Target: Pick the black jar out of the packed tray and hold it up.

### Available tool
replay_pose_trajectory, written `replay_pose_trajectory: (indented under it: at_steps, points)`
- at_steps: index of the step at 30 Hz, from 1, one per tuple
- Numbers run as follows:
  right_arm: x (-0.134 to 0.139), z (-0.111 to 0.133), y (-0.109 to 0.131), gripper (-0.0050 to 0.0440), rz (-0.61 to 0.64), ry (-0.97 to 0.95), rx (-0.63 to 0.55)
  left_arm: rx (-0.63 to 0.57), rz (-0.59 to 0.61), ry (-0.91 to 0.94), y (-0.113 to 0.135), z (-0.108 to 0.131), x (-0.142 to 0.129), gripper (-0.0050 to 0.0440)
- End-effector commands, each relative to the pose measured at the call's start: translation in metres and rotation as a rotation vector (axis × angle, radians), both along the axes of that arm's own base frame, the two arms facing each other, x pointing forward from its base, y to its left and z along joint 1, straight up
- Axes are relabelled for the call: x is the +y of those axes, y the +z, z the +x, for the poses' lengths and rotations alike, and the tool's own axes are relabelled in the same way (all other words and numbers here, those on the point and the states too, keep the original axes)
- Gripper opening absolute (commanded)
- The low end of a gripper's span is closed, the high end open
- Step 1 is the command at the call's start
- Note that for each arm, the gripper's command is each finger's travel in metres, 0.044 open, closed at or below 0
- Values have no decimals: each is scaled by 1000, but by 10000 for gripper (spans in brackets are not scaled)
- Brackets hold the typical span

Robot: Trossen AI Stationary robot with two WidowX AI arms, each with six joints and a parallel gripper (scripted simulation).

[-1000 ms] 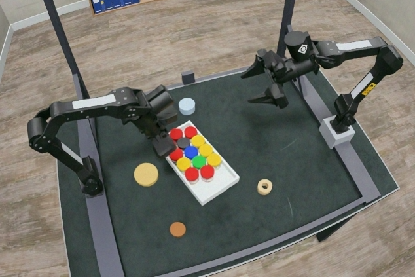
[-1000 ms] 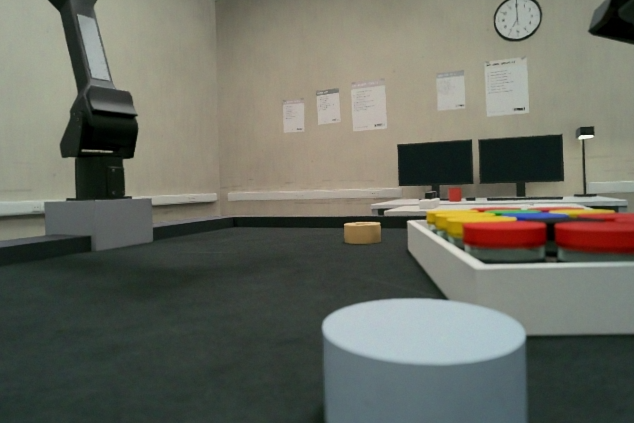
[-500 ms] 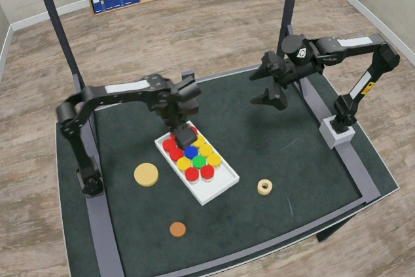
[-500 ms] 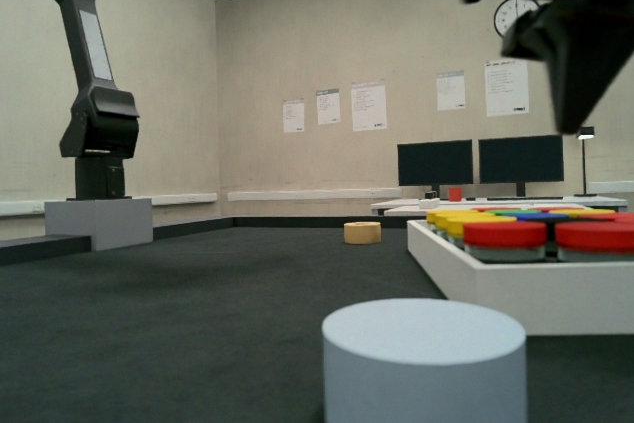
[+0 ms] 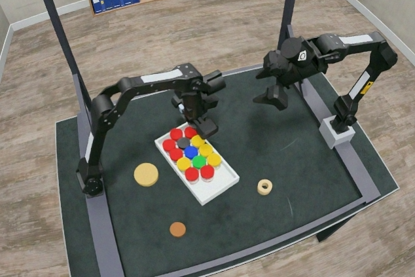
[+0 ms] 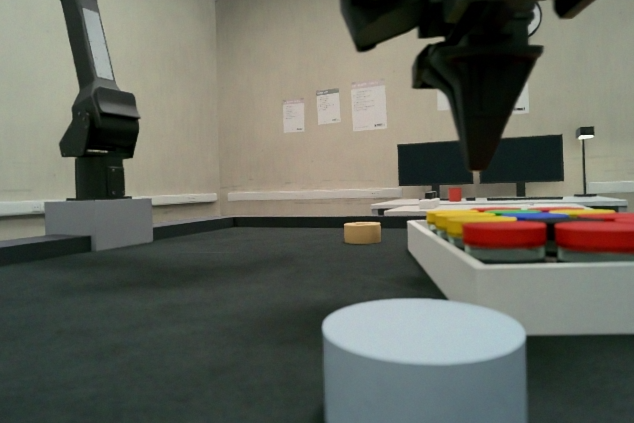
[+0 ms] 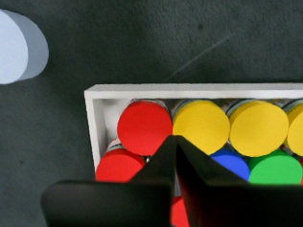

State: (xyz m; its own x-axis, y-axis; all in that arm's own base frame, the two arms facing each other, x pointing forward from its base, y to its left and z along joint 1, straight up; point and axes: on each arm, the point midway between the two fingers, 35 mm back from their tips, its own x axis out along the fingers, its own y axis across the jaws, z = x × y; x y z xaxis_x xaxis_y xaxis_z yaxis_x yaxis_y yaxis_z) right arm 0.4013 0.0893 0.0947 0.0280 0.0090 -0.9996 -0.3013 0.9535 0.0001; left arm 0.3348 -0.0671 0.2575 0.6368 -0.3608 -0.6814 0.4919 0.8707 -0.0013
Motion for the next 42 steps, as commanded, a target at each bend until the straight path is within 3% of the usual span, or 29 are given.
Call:
replay_pose_trajectory:
  at_steps: [1, 12, 20, 40, 41, 42]
  points:
    - [2, 13, 9, -50, -5, 10, -1, -37, -5, -5, 15, 0, 0, 440]
    - [3, 16, 14, -50, -3, 10, -7, -37, -5, -4, 15, 0, 0, 440]
    - [2, 12, -13, -50, -10, 10, 23, -27, -3, -3, 11, -1, 0, 440]
    - [2, 12, -42, -50, -8, 10, 17, -27, -3, -3, 11, -1, 0, 440]
    - [2, 12, -42, 24, -8, 9, 16, -27, -3, -3, 11, -1, 0, 440]
    - [2, 12, -41, 48, -8, 9, 14, -27, -3, -3, 11, -1, 0, 440]
